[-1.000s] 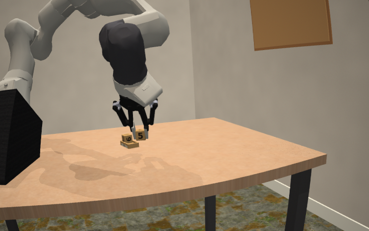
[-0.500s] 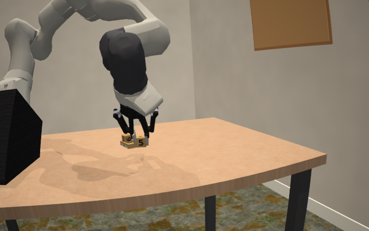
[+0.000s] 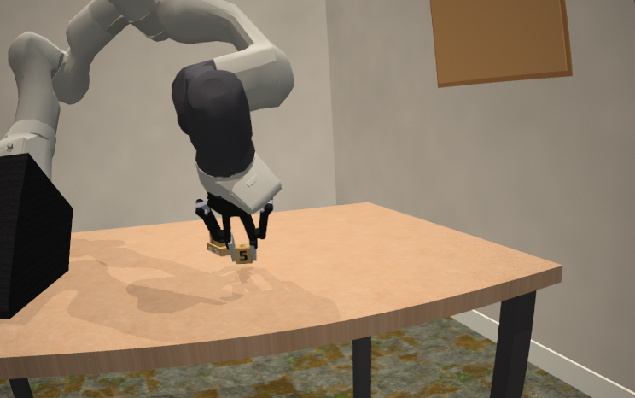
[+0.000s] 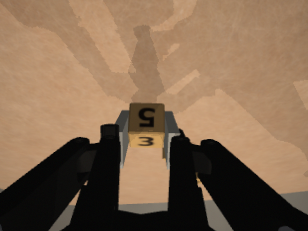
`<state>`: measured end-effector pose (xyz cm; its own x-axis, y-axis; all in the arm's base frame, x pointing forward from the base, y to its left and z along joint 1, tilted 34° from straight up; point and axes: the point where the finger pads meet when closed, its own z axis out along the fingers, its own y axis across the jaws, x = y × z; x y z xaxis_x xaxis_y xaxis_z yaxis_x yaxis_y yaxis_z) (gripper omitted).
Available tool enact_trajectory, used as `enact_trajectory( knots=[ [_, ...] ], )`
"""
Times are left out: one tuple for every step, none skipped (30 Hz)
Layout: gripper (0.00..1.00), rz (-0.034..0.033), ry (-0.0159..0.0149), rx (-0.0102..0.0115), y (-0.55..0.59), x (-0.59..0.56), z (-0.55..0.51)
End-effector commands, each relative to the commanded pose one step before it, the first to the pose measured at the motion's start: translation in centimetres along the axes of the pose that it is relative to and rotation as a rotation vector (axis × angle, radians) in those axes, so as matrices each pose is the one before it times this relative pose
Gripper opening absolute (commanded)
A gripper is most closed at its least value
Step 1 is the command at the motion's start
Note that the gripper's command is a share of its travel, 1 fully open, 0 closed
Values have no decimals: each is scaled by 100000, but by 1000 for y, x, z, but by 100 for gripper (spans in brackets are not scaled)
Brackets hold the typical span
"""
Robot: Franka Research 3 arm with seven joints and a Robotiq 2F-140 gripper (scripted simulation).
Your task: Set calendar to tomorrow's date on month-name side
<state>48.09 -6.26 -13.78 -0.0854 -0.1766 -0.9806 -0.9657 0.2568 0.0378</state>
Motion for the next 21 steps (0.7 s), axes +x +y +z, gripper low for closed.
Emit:
enact_trajectory(
  knots=[
    [17,-888,263,276,-238,257,338],
    [17,0,0,0,0,52,52],
    [17,0,0,0,0,46,46],
    [17,0,0,0,0,40,40],
    [17,0,0,0,0,35,35],
    [17,0,0,0,0,30,30],
    [17,0,0,0,0,25,25],
    [17,0,0,0,0,20,20],
    [17,0,0,0,0,15,15],
    [17,0,0,0,0,11,11],
    [17,0,0,0,0,8,8],
    [17,0,0,0,0,0,0],
    [17,0,0,0,0,0,0],
    [17,0,0,0,0,5,5],
    [17,0,0,0,0,3,3],
    [17,0,0,0,0,1,1],
    [17,0,0,0,0,0,0],
    [17,0,0,0,0,0,0],
    [17,0,0,0,0,0,0],
    [17,0,0,0,0,0,0],
    [17,0,0,0,0,0,0]
  ],
)
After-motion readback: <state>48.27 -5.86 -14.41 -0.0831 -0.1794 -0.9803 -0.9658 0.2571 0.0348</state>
